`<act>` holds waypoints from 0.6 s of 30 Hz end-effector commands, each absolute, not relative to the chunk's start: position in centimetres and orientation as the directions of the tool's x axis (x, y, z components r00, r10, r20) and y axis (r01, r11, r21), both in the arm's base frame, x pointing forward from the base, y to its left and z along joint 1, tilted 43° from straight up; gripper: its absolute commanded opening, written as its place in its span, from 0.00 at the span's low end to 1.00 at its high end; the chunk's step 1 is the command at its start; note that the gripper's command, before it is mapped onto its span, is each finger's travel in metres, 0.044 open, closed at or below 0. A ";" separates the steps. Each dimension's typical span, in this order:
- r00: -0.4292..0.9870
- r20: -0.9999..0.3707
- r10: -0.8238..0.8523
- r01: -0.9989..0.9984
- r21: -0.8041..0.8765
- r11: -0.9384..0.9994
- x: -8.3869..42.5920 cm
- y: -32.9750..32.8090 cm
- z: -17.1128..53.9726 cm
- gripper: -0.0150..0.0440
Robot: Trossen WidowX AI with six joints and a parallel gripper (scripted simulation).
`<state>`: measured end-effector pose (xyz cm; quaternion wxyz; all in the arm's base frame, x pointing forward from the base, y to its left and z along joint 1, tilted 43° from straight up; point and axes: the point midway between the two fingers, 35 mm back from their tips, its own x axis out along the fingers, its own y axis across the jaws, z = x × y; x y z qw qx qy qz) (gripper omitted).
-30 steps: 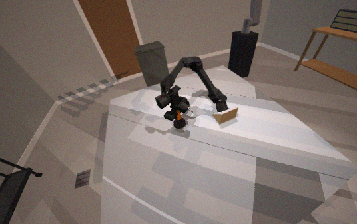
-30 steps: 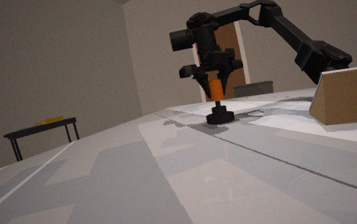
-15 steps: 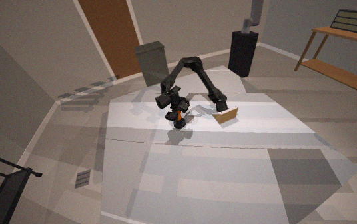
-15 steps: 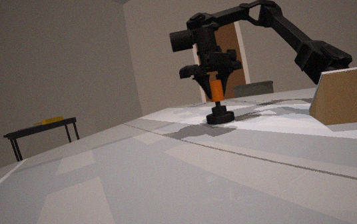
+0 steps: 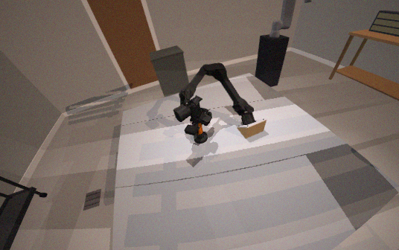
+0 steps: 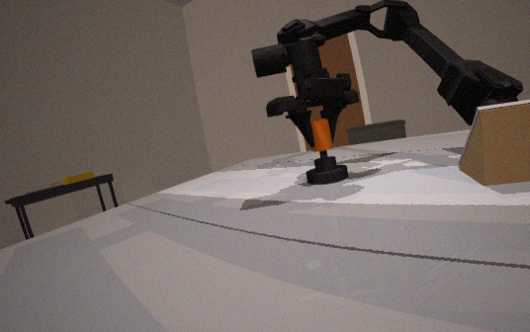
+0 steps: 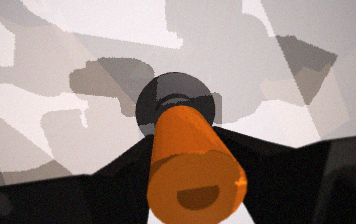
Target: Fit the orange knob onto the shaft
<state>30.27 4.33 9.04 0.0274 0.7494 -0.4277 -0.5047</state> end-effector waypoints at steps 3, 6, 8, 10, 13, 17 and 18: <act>0.126 -0.733 -0.669 -0.606 0.477 -0.637 30.2 4.6 9.3 0.25; 0.126 -0.733 -0.669 -0.544 0.513 -0.664 30.3 4.6 9.3 0.25; 0.126 -0.733 -0.669 -0.474 0.548 -0.689 30.3 4.6 9.2 0.25; 0.126 -0.733 -0.669 -0.440 0.563 -0.700 30.3 4.5 9.2 0.25; 0.126 -0.733 -0.669 -0.437 0.564 -0.700 30.3 4.4 9.1 0.25; 0.126 -0.733 -0.669 -0.437 0.564 -0.700 30.2 4.4 9.0 0.25; 0.126 -0.733 -0.669 -0.437 0.564 -0.700 30.2 4.4 9.0 0.25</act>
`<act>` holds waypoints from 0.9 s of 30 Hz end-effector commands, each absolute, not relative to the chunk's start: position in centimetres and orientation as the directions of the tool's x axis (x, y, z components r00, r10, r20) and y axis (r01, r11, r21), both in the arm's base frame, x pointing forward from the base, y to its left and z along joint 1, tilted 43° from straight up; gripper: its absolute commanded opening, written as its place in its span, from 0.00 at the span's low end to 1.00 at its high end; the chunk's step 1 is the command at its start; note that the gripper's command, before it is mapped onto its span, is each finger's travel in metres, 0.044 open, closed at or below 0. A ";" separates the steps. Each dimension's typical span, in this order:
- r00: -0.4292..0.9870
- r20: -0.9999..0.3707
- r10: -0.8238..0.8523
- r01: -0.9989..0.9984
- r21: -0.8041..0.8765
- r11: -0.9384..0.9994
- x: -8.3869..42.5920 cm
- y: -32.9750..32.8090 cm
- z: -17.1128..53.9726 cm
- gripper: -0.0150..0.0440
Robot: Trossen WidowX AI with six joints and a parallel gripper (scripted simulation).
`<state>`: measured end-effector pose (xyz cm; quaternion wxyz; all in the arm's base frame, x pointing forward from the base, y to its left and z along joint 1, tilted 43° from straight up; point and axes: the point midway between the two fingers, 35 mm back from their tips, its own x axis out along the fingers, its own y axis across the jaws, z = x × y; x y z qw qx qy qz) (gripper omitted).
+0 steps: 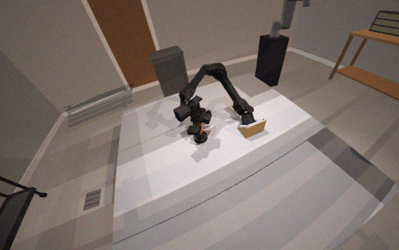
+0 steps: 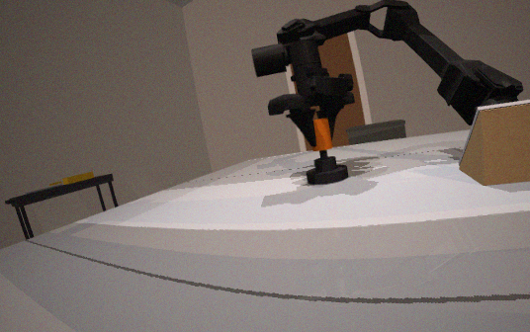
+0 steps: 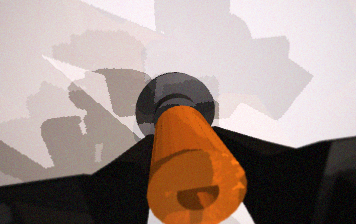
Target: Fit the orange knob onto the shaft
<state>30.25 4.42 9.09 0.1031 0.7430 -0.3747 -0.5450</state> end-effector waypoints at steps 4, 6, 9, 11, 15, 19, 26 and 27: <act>0.126 -0.732 -0.669 -0.437 0.564 -0.700 30.3 4.3 8.9 0.25; 0.126 -0.733 -0.669 -0.437 0.564 -0.700 30.3 4.3 9.0 0.25; 0.126 -0.732 -0.669 -0.437 0.564 -0.700 30.3 4.3 9.0 0.25; 0.126 -0.732 -0.669 -0.437 0.564 -0.700 30.3 4.3 9.0 0.25; 0.126 -0.733 -0.669 -0.437 0.564 -0.700 30.3 4.4 9.2 0.25; 0.126 -0.733 -0.669 -0.437 0.564 -0.700 30.3 4.5 9.5 0.25; 0.126 -0.733 -0.669 -0.252 0.628 -0.736 30.4 4.5 9.3 0.25; 0.126 -0.733 -0.669 -0.242 0.631 -0.737 30.4 4.5 9.2 0.25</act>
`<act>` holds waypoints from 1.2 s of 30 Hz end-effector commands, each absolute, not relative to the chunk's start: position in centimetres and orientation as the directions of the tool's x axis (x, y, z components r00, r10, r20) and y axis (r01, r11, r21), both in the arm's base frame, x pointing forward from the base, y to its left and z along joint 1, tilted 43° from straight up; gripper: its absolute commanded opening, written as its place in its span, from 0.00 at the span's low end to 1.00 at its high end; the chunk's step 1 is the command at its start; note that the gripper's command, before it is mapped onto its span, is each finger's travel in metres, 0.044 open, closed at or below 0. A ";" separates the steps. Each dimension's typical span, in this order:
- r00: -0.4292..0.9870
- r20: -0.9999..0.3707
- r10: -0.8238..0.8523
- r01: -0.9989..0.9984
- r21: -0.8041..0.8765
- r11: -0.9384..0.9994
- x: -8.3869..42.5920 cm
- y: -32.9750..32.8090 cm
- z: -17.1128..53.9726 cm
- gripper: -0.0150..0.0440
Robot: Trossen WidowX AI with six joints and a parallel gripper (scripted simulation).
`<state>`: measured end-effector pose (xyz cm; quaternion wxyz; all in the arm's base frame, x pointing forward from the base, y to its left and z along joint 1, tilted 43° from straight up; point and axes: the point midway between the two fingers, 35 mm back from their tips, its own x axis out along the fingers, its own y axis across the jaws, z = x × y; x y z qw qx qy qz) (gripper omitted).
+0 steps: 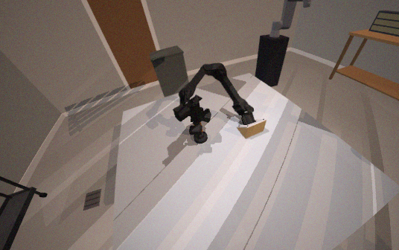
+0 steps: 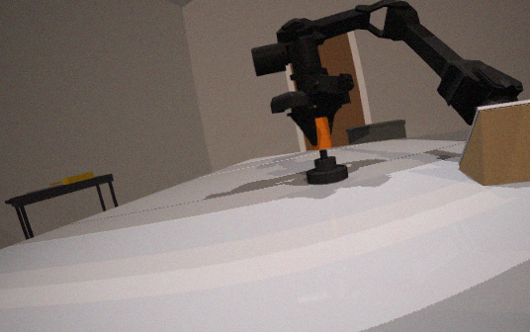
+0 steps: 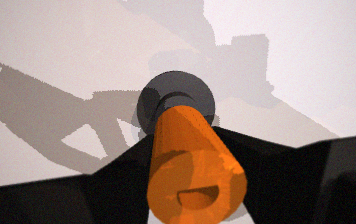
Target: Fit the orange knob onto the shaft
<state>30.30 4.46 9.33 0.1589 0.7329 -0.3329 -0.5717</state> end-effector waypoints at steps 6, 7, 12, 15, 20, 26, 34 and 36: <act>0.126 -0.733 -0.669 -0.242 0.631 -0.737 30.3 4.4 9.0 0.25; 0.126 -0.733 -0.669 -0.242 0.631 -0.737 30.2 4.4 9.0 0.25; 0.126 -0.733 -0.669 -0.242 0.631 -0.737 30.2 4.4 9.2 0.25; 0.126 -0.733 -0.669 -0.242 0.631 -0.737 30.2 4.4 9.2 0.25; 0.126 -0.732 -0.669 -0.242 0.631 -0.737 30.3 4.3 9.1 0.25; 0.126 -0.732 -0.669 -0.242 0.631 -0.737 30.3 4.2 9.0 0.25; 0.126 -0.732 -0.669 -0.242 0.631 -0.737 30.3 4.3 9.0 0.25; 0.126 -0.732 -0.669 -0.242 0.631 -0.737 30.3 4.3 9.0 0.25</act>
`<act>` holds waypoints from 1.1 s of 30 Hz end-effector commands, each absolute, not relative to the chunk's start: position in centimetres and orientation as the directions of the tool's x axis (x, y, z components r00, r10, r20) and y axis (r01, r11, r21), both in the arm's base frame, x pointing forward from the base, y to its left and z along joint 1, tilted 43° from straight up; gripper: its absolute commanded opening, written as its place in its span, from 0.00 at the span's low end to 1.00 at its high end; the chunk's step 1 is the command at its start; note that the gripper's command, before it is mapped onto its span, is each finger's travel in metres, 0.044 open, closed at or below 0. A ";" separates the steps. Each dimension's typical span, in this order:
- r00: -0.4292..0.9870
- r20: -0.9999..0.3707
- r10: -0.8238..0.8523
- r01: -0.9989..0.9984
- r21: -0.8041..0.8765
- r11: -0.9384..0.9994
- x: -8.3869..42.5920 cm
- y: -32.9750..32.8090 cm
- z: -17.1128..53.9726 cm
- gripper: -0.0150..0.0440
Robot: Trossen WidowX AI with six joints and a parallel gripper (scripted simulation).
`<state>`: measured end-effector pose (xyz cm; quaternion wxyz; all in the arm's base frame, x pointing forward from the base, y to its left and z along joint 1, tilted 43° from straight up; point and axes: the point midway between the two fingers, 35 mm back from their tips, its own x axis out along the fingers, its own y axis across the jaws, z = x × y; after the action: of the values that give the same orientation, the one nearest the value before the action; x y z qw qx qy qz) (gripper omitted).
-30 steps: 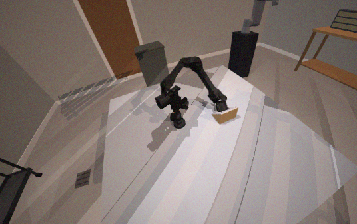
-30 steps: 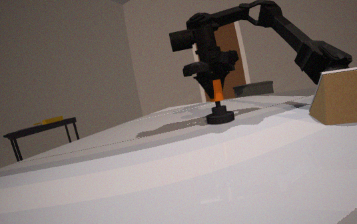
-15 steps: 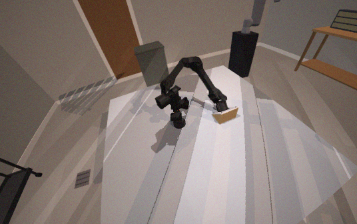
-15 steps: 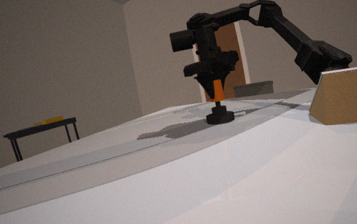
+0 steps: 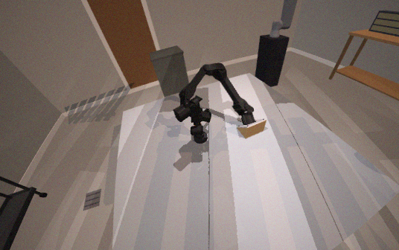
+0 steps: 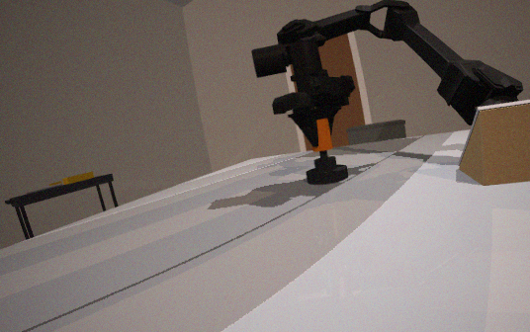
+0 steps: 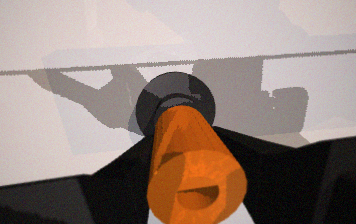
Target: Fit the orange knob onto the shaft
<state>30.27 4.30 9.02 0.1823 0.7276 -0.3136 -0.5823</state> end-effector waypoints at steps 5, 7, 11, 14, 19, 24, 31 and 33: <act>0.126 -0.732 -0.669 -0.242 0.631 -0.737 30.2 4.3 8.9 0.25; 0.126 -0.732 -0.669 -0.242 0.631 -0.737 30.2 4.3 8.9 0.25; 0.126 -0.733 -0.669 -0.242 0.631 -0.737 30.1 4.5 9.3 0.25; 0.126 -0.733 -0.669 -0.234 0.633 -0.738 30.1 4.6 9.4 0.25; 0.126 -0.733 -0.669 -0.095 0.662 -0.743 30.3 4.6 9.3 0.25; 0.126 -0.733 -0.669 -0.037 0.670 -0.741 30.4 4.5 9.1 0.25; 0.126 -0.733 -0.669 -0.037 0.670 -0.741 30.2 4.4 9.0 0.25; 0.126 -0.733 -0.669 -0.037 0.670 -0.741 30.2 4.4 9.1 0.25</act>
<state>30.22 4.42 9.06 0.2573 0.7043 -0.2528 -0.6114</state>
